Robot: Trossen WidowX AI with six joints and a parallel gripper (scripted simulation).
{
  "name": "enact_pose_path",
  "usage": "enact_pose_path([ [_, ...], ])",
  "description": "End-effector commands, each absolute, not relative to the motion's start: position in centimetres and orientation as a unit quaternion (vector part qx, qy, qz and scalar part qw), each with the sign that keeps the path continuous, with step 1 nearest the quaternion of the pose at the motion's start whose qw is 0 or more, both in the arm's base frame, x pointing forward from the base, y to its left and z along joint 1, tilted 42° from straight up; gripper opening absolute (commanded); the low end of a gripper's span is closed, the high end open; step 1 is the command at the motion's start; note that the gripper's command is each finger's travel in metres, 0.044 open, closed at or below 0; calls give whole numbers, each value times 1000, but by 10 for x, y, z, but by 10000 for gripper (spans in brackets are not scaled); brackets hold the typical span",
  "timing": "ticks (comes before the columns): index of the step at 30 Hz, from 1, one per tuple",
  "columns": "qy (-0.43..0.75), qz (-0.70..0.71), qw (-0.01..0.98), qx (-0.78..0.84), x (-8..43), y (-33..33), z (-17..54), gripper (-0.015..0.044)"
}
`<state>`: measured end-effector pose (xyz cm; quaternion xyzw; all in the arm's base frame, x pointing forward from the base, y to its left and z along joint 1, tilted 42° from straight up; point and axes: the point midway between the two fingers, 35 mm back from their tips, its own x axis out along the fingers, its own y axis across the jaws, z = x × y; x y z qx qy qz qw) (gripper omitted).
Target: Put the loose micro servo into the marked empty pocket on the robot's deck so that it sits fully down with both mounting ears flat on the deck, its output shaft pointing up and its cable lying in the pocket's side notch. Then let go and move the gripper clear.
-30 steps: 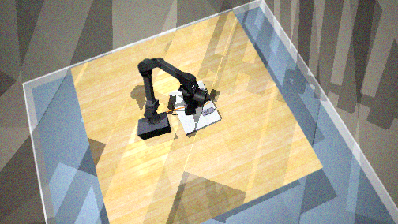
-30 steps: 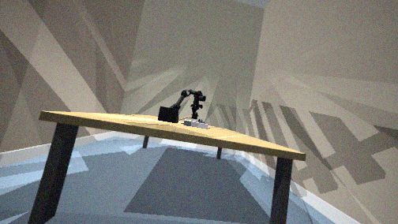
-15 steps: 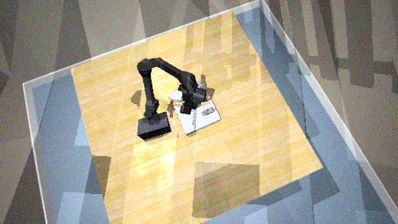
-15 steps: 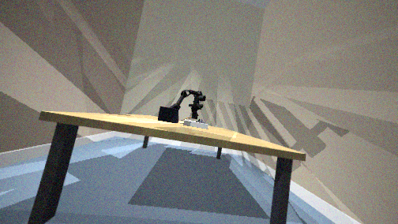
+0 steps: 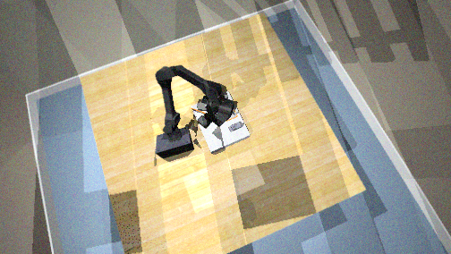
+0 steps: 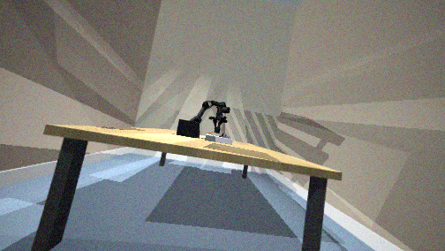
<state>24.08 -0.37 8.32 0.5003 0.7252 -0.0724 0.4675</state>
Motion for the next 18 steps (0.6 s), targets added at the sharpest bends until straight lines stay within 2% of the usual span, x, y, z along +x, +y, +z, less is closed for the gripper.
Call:
enact_pose_path([
  [1,718,-120,432,533,241,-4,84,0],
  [18,652,-322,260,635,241,-4,84,0],
])
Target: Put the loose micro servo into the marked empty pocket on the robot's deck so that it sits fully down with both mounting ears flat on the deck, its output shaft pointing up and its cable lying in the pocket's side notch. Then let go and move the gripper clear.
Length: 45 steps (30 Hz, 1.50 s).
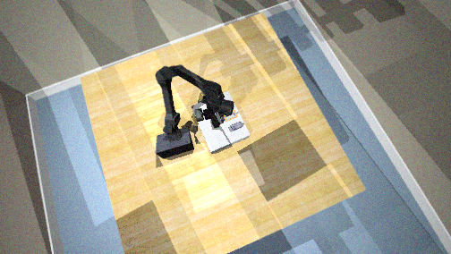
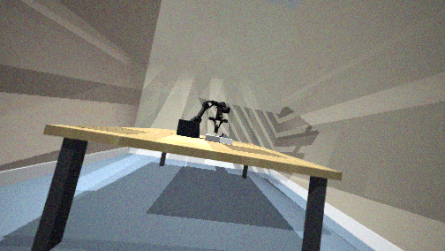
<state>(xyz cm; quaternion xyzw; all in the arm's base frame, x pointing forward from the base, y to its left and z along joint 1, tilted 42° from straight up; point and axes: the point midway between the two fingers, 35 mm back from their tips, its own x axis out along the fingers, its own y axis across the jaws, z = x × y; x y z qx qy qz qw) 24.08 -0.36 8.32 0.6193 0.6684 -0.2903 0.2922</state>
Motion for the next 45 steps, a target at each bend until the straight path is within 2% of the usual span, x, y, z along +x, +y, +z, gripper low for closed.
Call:
enact_pose_path([
  [1,647,-333,249,639,241,-4,84,0],
  [18,523,-506,53,684,241,-4,84,0],
  [36,343,-642,-158,667,241,-4,84,0],
  [45,327,-650,-175,663,243,-3,84,0],
])
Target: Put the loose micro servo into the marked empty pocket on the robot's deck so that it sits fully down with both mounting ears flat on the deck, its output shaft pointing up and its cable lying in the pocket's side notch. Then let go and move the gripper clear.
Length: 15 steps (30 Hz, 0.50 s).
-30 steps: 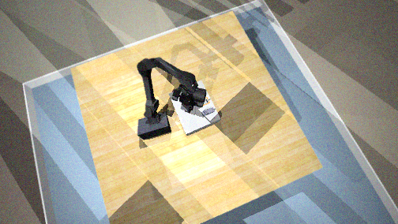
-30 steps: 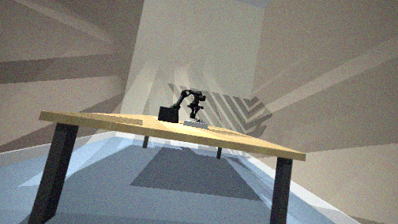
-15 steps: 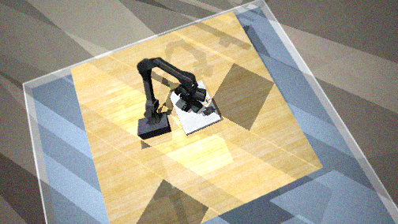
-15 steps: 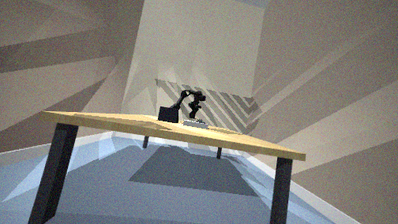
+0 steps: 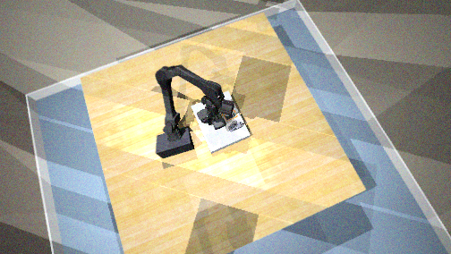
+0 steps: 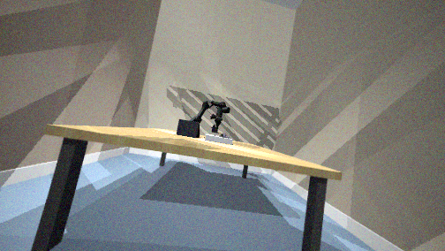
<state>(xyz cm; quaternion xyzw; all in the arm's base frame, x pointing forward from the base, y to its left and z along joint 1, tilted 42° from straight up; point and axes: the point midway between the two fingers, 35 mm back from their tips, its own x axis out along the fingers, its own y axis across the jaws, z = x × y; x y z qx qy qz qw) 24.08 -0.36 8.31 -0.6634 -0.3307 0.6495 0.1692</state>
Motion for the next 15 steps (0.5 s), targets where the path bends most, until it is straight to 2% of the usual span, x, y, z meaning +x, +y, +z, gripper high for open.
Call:
enact_pose_path([
  [1,-327,650,175,-663,245,-3,84,0],
  [15,-327,649,175,-664,296,7,90,0],
])
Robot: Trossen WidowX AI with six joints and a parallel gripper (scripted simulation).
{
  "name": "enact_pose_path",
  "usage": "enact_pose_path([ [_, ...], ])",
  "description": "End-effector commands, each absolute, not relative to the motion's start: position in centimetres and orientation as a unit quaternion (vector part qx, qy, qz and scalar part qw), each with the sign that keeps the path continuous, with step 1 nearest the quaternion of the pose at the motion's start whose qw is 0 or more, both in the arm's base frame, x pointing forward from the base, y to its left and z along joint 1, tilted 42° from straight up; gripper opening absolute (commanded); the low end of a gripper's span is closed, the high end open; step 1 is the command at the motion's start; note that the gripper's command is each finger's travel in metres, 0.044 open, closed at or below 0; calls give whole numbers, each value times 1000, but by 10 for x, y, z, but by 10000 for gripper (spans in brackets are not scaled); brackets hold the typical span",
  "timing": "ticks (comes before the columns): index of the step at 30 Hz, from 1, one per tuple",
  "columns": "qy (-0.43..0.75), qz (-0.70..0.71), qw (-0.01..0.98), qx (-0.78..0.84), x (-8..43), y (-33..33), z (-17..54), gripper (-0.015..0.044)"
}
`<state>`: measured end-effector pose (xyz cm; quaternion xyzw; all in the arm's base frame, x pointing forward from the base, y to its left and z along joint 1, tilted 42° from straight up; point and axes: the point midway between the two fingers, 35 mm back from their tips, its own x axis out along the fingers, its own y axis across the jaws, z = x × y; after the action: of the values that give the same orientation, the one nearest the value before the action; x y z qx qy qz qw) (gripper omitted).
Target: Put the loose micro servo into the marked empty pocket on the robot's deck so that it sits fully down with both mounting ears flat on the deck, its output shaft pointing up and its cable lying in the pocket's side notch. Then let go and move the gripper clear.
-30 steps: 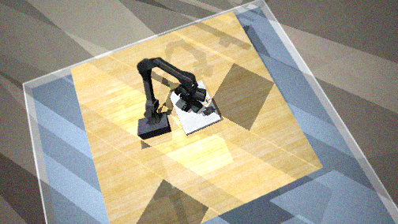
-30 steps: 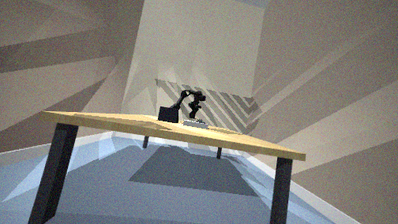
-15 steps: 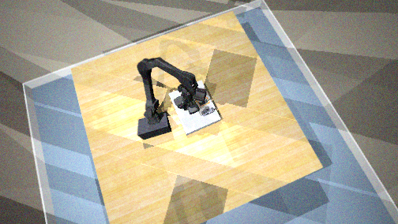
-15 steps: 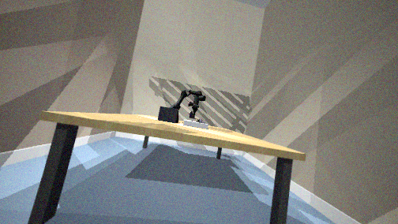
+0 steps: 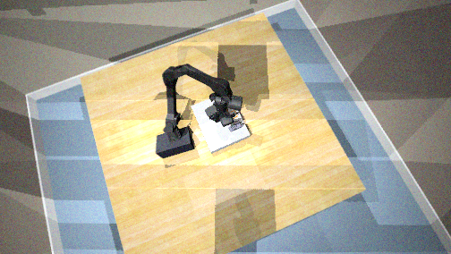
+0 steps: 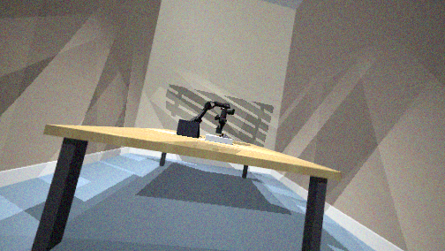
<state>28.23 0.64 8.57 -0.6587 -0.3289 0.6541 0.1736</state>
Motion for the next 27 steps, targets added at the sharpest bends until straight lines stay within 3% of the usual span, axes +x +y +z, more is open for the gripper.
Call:
enact_pose_path([
  [1,-327,649,175,-664,300,8,90,0],
  [14,-327,648,175,-665,345,17,95,0],
  [27,-327,648,175,-665,348,25,87,0],
])
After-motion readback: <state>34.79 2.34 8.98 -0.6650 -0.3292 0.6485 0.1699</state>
